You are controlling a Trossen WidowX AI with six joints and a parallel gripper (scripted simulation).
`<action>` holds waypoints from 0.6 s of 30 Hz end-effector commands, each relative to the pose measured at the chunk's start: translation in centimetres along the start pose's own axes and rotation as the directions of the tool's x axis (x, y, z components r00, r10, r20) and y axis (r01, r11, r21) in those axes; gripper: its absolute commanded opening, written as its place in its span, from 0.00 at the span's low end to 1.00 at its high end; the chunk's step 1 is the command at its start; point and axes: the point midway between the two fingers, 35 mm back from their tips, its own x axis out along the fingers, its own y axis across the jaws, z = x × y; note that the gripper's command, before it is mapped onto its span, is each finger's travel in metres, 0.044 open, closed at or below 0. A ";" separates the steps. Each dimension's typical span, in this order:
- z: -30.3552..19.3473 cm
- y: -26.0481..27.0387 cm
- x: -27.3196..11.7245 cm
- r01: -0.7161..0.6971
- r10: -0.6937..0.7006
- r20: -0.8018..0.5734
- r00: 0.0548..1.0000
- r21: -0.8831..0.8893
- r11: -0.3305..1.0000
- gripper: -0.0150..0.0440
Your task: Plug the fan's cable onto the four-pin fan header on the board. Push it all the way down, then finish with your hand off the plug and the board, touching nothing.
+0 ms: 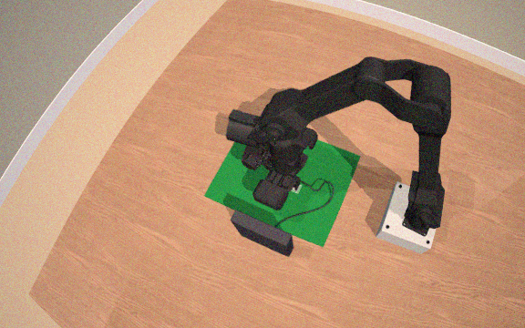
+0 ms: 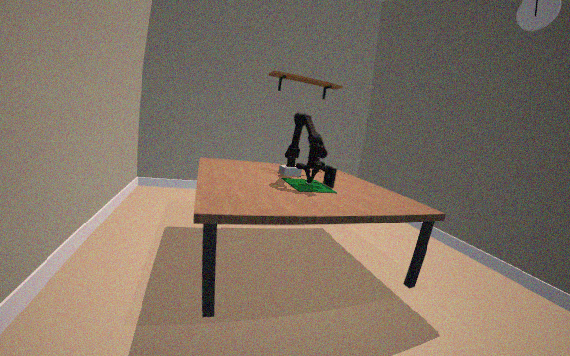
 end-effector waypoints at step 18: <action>0.0 0.0 -5.5 0.000 0.000 -0.005 1.000 -0.005 1.000 0.69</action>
